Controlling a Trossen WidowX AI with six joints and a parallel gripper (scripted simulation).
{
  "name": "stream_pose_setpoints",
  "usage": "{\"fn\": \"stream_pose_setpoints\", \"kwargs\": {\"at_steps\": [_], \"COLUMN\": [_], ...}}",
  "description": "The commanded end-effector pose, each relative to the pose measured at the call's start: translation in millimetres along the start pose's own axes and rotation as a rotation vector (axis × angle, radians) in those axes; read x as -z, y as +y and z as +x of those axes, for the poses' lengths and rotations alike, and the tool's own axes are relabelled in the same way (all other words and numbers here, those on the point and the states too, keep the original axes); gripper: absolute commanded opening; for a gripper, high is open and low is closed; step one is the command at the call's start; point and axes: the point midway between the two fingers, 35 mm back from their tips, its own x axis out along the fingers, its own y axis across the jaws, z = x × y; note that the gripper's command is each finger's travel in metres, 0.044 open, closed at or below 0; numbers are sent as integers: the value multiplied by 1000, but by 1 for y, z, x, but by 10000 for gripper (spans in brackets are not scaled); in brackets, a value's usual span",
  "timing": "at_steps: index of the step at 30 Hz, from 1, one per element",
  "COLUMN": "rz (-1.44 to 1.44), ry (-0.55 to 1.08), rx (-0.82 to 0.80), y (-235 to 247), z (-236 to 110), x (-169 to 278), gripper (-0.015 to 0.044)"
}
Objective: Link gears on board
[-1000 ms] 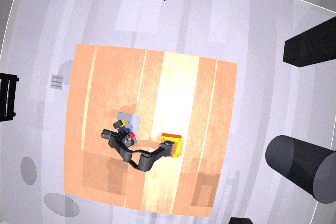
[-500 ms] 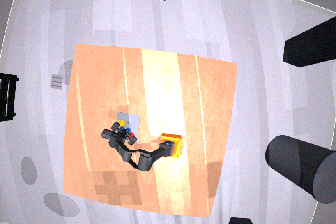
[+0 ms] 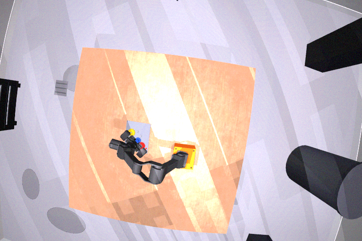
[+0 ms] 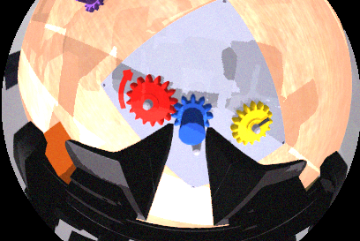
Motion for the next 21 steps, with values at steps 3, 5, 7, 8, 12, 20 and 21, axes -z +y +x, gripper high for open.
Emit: {"fn": "stream_pose_setpoints", "kwargs": {"at_steps": [3, 5, 7, 8, 12, 20, 21], "rz": [72, 95, 98, 98, 233, 699, 735], "ry": [-1, -1, -1, -1, -8, -15, -16], "rx": [7, 7, 7, 7, 6, -1, -2], "y": [-2, -1, -1, -1, 1, 29, 33], "z": [-30, -44, -46, -46, -40, -40, -40], "x": [-1, -1, -1, -1, -33, -131, -139], "gripper": [140, 140, 140, 140, 245, 440, 440]}}
